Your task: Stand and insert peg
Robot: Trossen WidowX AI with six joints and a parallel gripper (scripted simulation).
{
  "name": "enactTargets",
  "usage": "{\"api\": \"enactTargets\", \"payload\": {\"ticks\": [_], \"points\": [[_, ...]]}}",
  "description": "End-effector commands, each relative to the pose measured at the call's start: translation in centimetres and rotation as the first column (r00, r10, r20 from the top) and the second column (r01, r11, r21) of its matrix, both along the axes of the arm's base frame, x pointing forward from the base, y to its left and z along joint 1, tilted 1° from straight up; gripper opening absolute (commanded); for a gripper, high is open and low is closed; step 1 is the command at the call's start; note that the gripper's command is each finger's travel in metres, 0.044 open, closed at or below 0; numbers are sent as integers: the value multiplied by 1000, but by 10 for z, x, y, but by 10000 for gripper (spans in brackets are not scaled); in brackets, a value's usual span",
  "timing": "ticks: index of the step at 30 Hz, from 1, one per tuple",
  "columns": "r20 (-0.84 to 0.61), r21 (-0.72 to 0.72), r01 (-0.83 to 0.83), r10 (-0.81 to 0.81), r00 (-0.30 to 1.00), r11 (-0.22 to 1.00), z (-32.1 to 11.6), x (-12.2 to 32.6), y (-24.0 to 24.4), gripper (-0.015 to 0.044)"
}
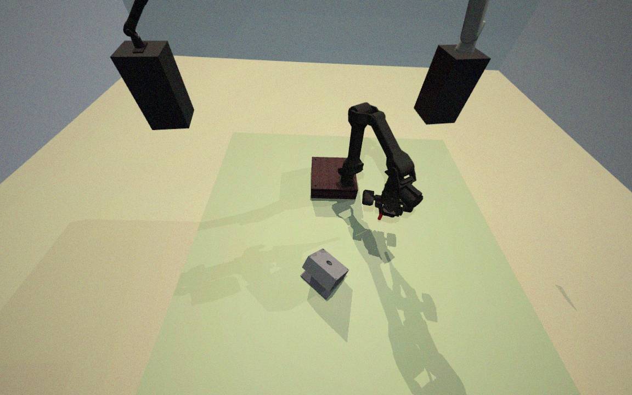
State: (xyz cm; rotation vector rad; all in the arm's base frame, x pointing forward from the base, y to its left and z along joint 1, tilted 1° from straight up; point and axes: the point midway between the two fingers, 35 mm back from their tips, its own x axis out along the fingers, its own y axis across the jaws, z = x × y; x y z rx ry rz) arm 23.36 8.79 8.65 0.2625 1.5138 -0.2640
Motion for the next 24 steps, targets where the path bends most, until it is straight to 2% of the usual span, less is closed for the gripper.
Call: {"api": "enactTargets", "payload": {"ticks": [1,24], "points": [[20,-7,-6,6,1000,1000,4,5,-4,0],[173,-108,-5,24,985,994,12,44,-44,0]]}}
